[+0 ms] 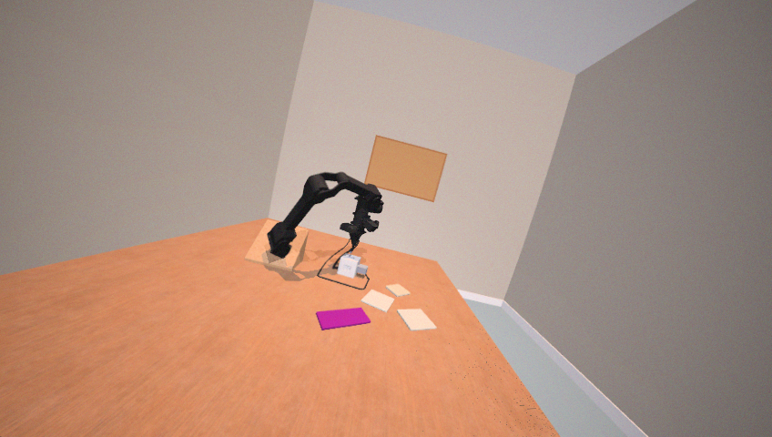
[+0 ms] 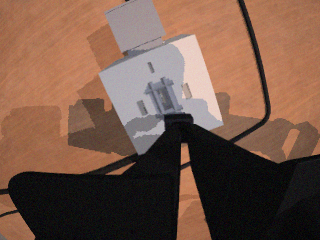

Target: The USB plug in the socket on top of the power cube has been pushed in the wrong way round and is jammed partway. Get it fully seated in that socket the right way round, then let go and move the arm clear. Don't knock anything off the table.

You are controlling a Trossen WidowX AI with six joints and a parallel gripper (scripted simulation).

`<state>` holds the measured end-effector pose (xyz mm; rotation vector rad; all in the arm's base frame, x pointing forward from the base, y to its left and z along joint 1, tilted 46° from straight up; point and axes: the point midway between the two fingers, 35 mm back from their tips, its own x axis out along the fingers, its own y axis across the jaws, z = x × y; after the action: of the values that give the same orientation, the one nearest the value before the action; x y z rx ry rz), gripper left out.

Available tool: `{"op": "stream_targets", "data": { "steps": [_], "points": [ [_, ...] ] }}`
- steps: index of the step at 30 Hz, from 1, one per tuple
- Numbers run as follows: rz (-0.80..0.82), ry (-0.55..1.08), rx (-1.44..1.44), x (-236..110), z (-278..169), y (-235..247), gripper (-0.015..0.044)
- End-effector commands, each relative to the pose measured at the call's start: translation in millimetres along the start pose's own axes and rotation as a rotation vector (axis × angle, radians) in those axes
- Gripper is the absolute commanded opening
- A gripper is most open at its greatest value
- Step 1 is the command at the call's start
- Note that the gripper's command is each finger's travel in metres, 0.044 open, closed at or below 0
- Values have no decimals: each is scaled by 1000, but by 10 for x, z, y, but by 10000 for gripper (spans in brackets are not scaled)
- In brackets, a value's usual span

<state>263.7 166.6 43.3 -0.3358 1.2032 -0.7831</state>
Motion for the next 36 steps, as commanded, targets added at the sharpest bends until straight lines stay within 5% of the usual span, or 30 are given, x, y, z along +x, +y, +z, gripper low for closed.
{"op": "stream_targets", "data": {
  "steps": [1,36],
  "points": [
    [2,0,-119,0,1,3,0],
    [2,-1,-1035,0,1,3,0]
  ]
}}
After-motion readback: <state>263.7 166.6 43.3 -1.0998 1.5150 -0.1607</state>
